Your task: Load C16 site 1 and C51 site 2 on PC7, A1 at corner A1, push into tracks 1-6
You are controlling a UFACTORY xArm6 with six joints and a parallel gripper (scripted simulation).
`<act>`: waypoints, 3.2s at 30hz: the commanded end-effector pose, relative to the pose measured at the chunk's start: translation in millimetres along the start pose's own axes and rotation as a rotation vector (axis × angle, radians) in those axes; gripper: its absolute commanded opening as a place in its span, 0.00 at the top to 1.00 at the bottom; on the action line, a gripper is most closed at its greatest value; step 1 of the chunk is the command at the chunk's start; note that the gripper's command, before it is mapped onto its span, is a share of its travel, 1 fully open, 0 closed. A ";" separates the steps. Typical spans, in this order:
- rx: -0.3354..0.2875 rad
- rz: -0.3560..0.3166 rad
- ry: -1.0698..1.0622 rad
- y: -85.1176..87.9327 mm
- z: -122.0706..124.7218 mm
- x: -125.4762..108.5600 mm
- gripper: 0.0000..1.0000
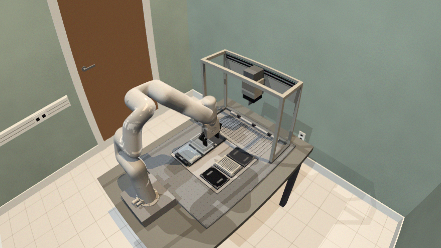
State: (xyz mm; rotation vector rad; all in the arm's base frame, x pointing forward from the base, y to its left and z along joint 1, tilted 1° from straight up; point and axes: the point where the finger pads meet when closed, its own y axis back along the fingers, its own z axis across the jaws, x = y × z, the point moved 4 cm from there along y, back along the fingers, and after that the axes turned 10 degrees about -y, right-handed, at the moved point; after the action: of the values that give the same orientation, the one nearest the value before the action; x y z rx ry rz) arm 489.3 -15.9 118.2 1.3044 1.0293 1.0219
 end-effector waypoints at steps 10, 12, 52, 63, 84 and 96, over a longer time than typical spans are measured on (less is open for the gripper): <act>-0.004 0.001 0.000 -1.7 1.9 0.0 0.00; -0.004 0.001 0.000 -1.7 1.9 0.0 0.00; -0.003 0.001 0.000 -61.9 2.0 0.0 0.00; -0.003 0.001 0.000 -76.9 2.0 0.0 0.00; -0.003 0.001 0.000 -94.2 2.0 0.0 0.00; -0.003 0.001 0.000 -101.5 2.0 0.0 0.00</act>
State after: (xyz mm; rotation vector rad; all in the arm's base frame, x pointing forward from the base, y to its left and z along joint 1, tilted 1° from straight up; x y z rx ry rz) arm 490.2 -17.4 16.5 1.3048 1.0298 1.0219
